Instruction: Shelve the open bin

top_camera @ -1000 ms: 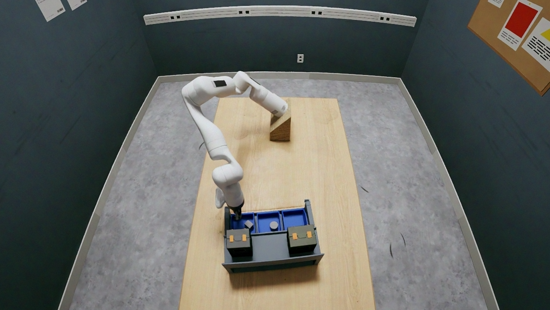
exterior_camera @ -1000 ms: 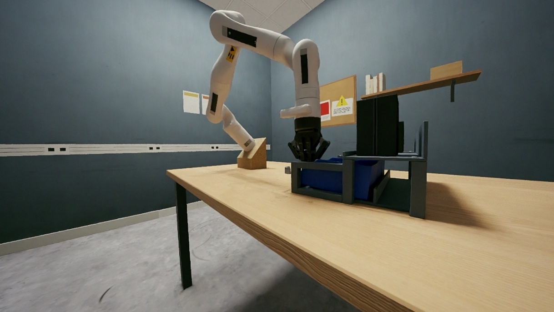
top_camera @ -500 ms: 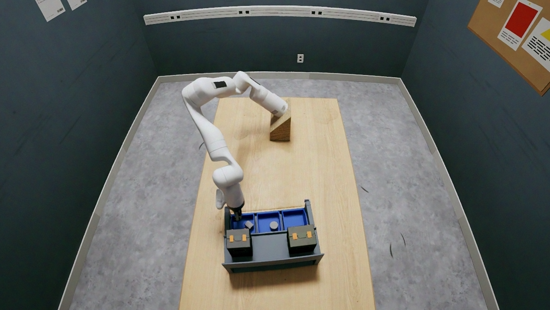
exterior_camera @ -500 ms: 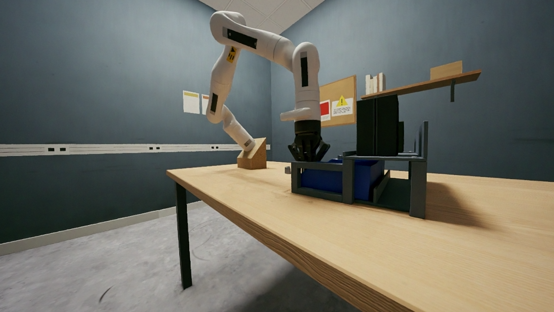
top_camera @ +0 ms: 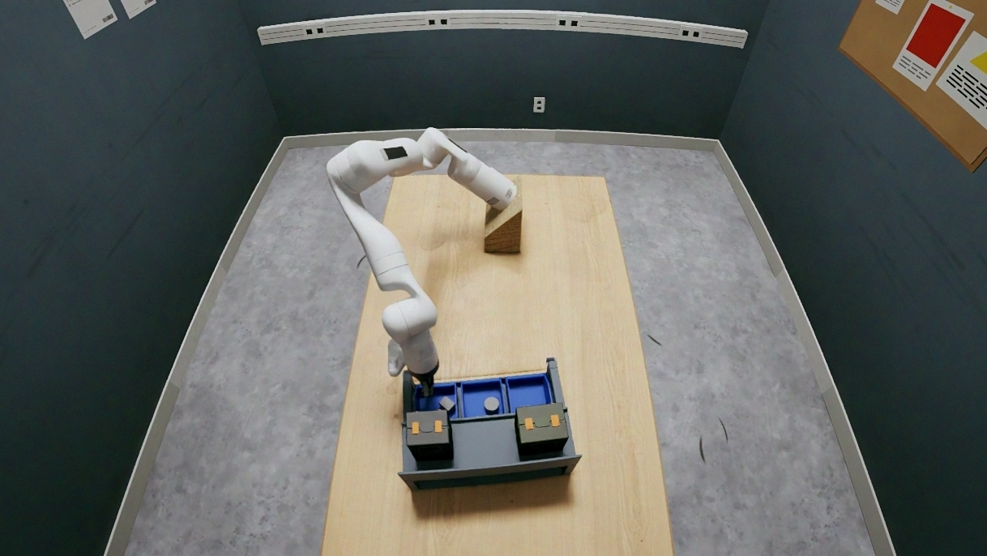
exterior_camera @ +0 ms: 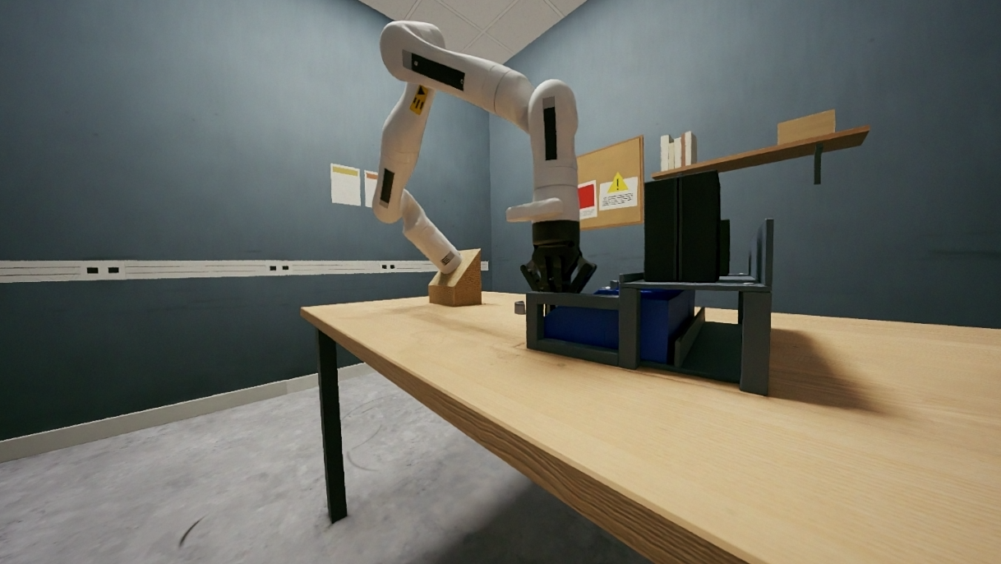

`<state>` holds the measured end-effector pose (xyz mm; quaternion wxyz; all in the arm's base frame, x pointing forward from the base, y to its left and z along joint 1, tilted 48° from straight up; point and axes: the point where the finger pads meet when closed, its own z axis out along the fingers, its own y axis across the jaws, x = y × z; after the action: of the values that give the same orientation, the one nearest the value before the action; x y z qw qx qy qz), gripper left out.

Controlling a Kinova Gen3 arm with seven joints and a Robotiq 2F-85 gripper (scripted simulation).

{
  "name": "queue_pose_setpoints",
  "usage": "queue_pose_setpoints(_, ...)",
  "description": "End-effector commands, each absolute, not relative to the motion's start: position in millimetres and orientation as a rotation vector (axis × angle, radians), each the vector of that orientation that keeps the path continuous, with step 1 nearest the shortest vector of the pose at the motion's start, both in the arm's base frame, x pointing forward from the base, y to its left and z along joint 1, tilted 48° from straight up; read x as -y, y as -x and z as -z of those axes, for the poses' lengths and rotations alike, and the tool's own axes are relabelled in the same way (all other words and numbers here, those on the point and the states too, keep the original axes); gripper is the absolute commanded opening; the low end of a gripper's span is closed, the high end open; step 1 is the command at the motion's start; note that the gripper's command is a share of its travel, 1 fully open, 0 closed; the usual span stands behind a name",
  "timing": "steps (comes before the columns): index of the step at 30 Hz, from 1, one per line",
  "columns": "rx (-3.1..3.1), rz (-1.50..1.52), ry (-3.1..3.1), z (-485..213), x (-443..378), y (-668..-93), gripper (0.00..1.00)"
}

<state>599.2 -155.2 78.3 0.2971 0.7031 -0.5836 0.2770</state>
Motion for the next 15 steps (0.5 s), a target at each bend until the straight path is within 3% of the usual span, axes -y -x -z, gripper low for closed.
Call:
queue_pose_setpoints(1, 1.551, -0.739, -1.871, -78.5, 154.3, -600.2, 0.10)
queue_pose_setpoints(9, 1.551, -0.739, -1.871, -78.5, 154.3, -600.2, 0.10)
queue_pose_setpoints(10, 1.551, -0.739, -1.871, -78.8, 154.2, -600.0, 1.00)
queue_pose_setpoints(15, 1.551, -0.739, -1.871, -78.8, 154.2, -600.0, 1.00)
